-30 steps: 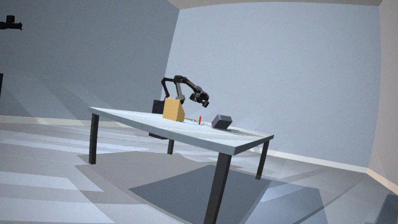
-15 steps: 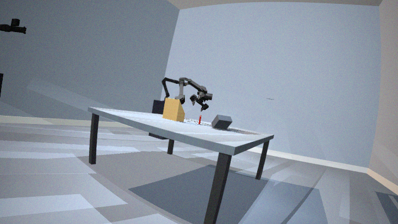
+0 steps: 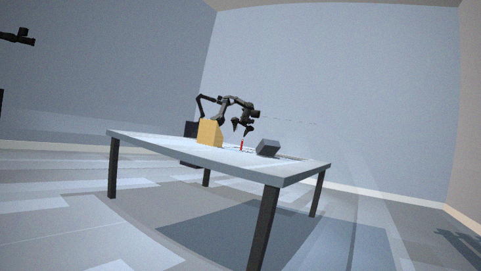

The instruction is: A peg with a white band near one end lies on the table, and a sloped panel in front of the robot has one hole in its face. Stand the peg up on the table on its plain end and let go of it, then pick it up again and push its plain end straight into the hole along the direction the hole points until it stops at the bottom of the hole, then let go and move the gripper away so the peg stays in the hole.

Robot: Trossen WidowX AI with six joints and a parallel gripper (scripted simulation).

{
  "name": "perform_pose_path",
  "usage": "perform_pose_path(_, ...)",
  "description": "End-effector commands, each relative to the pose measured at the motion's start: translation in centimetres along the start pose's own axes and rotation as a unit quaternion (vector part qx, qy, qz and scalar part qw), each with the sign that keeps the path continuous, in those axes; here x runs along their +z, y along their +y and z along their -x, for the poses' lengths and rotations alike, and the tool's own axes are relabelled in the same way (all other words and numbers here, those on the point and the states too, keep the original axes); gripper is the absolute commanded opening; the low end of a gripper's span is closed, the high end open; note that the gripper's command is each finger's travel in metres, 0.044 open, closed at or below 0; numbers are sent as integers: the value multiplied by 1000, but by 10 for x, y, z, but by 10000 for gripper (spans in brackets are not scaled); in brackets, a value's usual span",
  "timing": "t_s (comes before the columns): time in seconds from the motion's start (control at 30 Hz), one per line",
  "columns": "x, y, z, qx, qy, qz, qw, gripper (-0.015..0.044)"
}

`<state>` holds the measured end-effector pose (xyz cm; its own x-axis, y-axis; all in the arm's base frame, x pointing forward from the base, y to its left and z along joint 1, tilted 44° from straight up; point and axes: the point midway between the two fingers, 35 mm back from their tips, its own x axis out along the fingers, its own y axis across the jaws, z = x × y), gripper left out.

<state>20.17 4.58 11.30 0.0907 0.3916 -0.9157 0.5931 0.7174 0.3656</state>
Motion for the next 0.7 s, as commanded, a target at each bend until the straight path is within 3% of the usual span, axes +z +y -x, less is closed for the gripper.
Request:
perform_pose_path(0.0, 3, 6, 1, 43, 43, -2, 998, 440)
perform_pose_path(0.27, 15, 20, 12, 149, 97, -10, 984, 440)
perform_pose_path(0.67, 15, 23, 5, 152, 97, -5, 984, 440)
